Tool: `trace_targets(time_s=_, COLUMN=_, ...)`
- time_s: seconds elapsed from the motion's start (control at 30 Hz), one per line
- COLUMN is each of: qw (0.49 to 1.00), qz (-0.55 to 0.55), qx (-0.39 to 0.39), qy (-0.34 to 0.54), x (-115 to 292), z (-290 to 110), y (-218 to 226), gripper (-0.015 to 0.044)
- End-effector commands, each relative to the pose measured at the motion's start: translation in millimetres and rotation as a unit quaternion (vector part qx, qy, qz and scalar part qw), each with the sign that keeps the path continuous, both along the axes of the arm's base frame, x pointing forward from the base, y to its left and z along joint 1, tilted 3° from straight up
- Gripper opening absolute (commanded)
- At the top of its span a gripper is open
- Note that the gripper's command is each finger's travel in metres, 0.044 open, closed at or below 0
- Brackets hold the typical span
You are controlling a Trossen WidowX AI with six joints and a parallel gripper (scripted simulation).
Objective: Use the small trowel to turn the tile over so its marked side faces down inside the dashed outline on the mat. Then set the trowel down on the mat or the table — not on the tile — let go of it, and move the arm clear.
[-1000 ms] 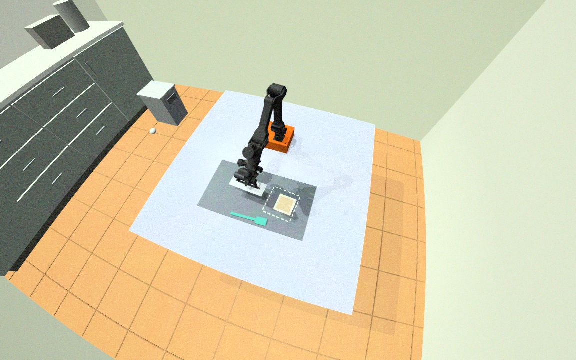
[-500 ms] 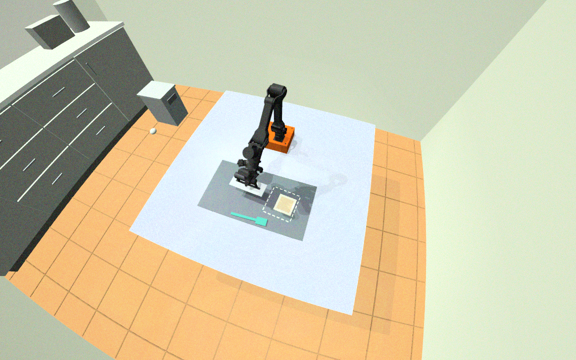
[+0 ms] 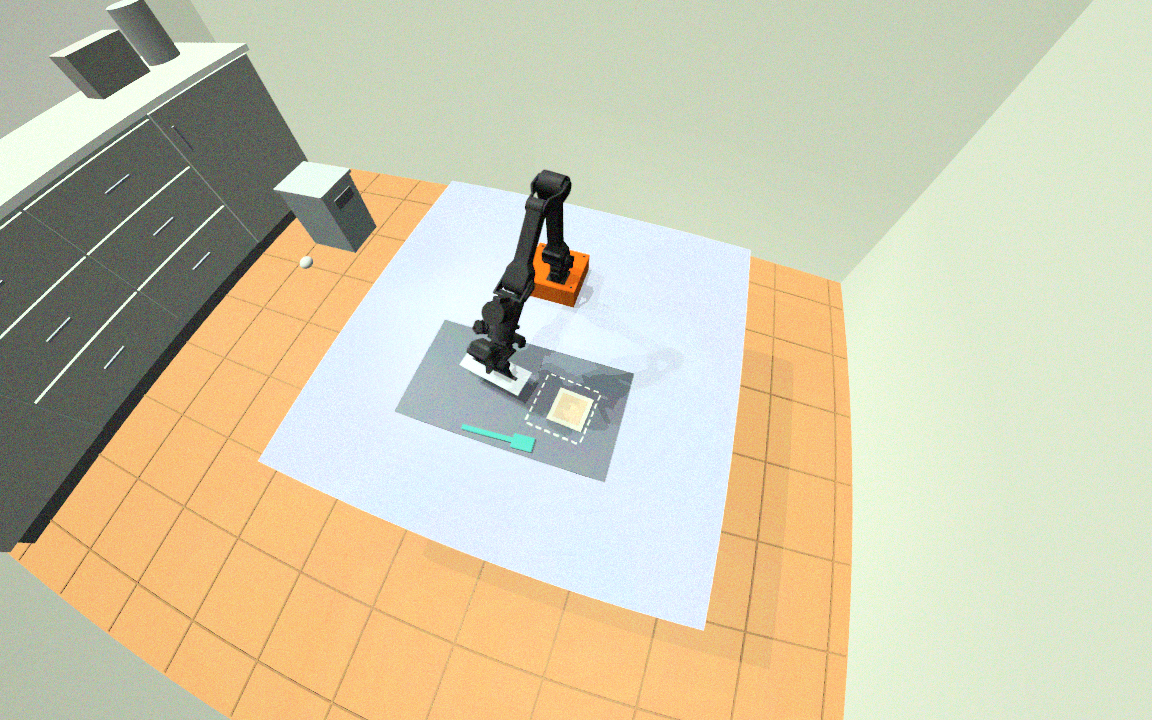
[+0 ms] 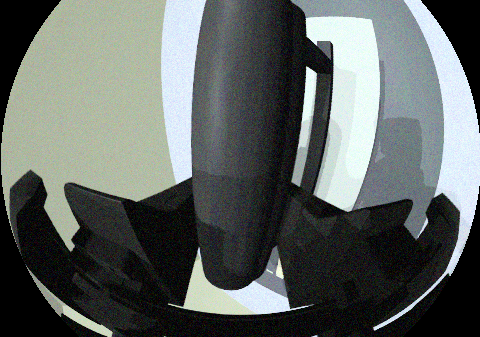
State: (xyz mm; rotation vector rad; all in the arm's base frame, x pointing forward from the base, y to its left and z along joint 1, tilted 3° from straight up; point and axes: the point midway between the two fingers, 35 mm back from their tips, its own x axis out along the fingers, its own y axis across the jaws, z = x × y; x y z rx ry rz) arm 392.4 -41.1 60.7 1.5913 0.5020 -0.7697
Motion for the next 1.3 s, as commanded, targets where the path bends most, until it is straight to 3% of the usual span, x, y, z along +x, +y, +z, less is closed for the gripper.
trace_targets(time_s=0.0, qw=0.998, qz=-0.059, qx=0.011, qy=0.008, x=9.1, z=1.6, y=-13.0, gripper=0.0000)
trace_targets(time_s=0.57, qw=0.945, qz=-0.321, qx=0.032, qy=0.061, x=19.3, z=-19.9, y=-67.5, gripper=0.0000)
trace_targets(time_s=1.27, qw=0.810, qz=-0.585, qx=-0.016, qy=0.033, x=17.5, z=-32.5, y=-128.1, gripper=0.0000)
